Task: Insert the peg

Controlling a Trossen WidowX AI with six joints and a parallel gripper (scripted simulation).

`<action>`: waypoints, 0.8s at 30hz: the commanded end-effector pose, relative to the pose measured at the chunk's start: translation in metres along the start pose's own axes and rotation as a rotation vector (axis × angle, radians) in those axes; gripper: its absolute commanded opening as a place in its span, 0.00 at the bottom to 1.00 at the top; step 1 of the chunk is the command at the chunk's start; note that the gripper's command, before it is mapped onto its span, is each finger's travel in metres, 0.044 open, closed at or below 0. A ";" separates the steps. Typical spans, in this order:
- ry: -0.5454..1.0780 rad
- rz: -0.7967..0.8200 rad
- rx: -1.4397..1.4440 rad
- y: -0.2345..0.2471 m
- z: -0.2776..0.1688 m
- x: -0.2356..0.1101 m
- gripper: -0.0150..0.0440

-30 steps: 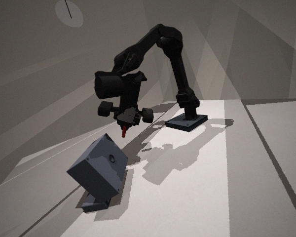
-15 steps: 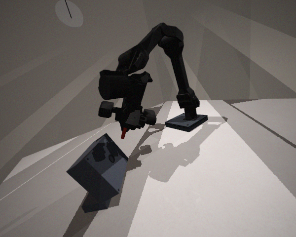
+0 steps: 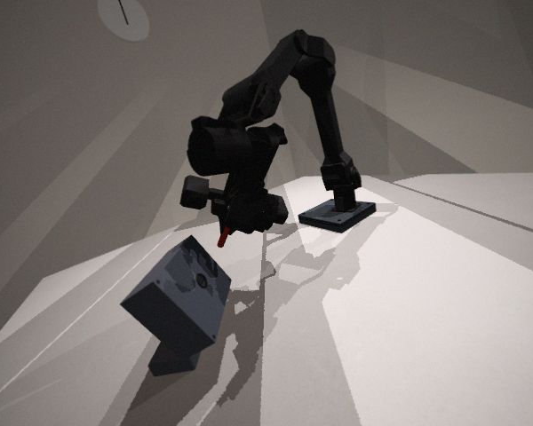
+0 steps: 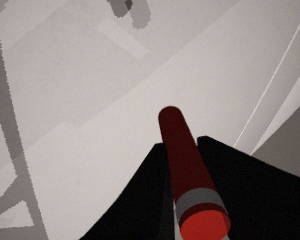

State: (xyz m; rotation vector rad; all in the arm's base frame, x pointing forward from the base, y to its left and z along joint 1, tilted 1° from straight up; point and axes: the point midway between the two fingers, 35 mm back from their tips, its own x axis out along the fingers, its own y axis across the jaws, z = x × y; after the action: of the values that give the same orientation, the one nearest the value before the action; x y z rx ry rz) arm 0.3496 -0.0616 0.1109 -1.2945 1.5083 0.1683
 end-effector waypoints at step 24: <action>0.017 -0.144 -0.122 0.007 0.031 -0.021 0.25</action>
State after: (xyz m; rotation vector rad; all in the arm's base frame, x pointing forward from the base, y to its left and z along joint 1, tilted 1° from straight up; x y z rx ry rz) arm 0.3595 -0.0299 0.1128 -1.4641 1.4378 0.1560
